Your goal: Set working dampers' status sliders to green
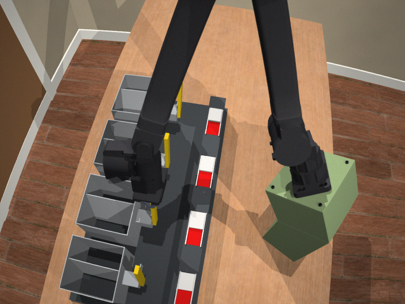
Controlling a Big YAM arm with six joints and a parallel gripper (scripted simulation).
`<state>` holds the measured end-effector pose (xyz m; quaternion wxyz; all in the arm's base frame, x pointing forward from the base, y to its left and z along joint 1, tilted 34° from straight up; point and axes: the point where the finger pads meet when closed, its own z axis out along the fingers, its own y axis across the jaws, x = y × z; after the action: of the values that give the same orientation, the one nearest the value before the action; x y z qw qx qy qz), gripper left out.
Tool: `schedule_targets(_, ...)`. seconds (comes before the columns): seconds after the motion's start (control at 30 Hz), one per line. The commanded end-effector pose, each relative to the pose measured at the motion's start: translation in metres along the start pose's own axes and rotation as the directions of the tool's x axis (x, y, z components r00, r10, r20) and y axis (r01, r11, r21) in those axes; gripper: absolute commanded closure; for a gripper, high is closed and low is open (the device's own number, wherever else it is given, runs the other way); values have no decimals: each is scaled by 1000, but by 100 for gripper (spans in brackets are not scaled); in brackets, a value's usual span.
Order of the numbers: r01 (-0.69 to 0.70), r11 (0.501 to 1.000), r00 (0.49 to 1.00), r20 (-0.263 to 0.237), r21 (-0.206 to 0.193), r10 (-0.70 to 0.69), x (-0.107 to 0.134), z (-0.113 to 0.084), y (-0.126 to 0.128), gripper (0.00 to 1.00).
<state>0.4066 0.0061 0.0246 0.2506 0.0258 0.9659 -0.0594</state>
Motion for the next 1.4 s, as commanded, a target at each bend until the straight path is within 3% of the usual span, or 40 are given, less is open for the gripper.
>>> schedule_targets(0.0, -1, 1000, 1000, -10, 8, 1, -6, 3, 8, 83)
schedule_targets(0.53, -6, 997, 1000, -9, 79, 6, -6, 3, 13, 83)
schedule_targets(1.27, -5, 997, 1000, -10, 83, 6, -6, 4, 12, 83)
schedule_targets(1.37, -5, 997, 1000, -10, 83, 6, -6, 4, 12, 79)
